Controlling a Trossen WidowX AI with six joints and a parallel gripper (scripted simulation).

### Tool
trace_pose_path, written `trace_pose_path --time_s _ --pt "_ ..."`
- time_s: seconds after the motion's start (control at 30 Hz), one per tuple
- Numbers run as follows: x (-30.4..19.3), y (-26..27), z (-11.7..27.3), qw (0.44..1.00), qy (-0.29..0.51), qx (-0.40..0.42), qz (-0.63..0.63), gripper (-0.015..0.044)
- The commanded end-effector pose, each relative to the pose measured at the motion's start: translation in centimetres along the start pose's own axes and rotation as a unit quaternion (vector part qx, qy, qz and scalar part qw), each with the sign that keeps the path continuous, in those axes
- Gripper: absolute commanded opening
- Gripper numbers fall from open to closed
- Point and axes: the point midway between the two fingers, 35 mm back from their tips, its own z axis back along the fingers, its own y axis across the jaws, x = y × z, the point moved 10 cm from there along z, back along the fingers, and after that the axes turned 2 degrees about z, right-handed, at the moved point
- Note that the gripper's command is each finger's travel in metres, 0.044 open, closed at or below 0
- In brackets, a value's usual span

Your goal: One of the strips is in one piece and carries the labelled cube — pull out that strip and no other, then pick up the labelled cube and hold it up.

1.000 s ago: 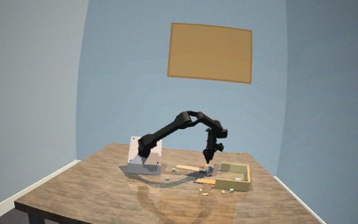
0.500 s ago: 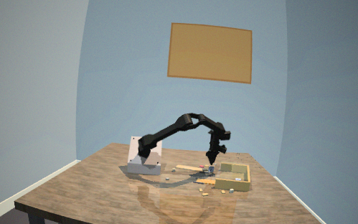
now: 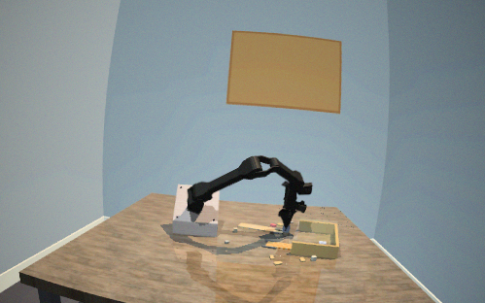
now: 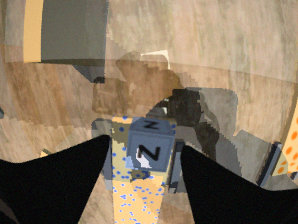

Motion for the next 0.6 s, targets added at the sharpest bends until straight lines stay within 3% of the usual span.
trace_pose_path --time_s 0.0,0.5,0.57 --pt "-0.2 -0.1 -1.0 1.000 0.003 -0.005 0.004 0.0250" --pt "-0.3 -0.1 -2.2 1.000 0.003 -0.005 0.004 0.0250" --pt "-0.2 -0.1 -2.0 1.000 0.002 -0.002 0.001 0.0197"
